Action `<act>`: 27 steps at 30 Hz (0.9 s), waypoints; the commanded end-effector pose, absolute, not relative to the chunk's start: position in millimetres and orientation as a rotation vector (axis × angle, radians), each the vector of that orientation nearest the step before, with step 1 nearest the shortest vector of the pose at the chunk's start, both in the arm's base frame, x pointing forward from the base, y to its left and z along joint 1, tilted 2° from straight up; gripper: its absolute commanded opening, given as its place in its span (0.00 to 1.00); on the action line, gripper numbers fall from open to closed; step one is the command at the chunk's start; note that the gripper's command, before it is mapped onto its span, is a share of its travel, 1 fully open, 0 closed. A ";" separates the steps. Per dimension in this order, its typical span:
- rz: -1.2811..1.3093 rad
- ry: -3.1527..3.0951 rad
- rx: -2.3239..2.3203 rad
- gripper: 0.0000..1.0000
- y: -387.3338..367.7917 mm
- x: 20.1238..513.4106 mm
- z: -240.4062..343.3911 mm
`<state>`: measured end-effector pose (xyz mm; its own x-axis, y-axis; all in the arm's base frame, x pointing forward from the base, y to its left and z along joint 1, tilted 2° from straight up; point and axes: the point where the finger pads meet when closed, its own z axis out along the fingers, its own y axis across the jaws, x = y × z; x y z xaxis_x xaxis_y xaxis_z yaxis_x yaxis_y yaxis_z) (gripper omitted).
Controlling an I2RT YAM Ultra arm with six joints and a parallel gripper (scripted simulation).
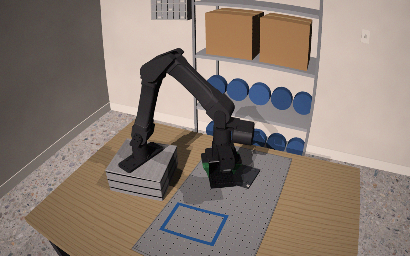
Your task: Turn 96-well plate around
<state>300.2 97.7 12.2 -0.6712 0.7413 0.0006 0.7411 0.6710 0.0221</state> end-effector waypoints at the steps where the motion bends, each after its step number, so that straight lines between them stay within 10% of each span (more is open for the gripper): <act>1: 0.051 2.825 1.304 0.00 106.6 305.9 18.6; 27: 0.054 2.826 1.304 0.00 180.0 299.9 22.7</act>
<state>295.9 172.3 15.7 -0.6617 0.7498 -0.0023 0.7496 0.6616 0.0227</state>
